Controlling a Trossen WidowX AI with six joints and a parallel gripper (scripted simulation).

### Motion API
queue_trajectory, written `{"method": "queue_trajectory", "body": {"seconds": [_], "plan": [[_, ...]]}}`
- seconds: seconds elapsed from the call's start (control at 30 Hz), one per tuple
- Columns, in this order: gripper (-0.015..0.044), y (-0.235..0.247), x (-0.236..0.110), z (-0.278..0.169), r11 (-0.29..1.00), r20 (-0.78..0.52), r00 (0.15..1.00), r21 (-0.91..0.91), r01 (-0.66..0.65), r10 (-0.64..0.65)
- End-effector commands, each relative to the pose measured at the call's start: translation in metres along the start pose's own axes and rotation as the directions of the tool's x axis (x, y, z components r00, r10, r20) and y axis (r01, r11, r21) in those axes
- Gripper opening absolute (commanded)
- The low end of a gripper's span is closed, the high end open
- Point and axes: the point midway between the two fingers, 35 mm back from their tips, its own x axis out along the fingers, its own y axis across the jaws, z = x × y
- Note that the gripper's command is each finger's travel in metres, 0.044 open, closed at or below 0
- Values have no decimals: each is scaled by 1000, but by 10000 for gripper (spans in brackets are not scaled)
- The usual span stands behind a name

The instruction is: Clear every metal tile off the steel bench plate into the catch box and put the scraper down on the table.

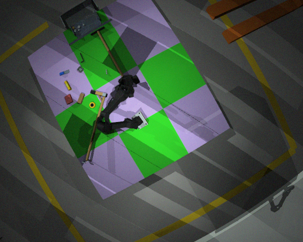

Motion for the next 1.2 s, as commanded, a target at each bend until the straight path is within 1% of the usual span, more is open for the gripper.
{"method": "queue_trajectory", "body": {"seconds": [0.0,0.53,0.57,0.97,1.17], "plan": [[440,0,8,-3,1000,-7,1000,12,0,0],[440,3,31,-4,1000,-2,1000,12,-7,7],[414,4,26,-1,1000,4,1000,0,-8,8],[99,4,26,-1,1000,4,1000,0,-8,8],[59,4,26,-1,1000,4,1000,0,-8,8]]}}
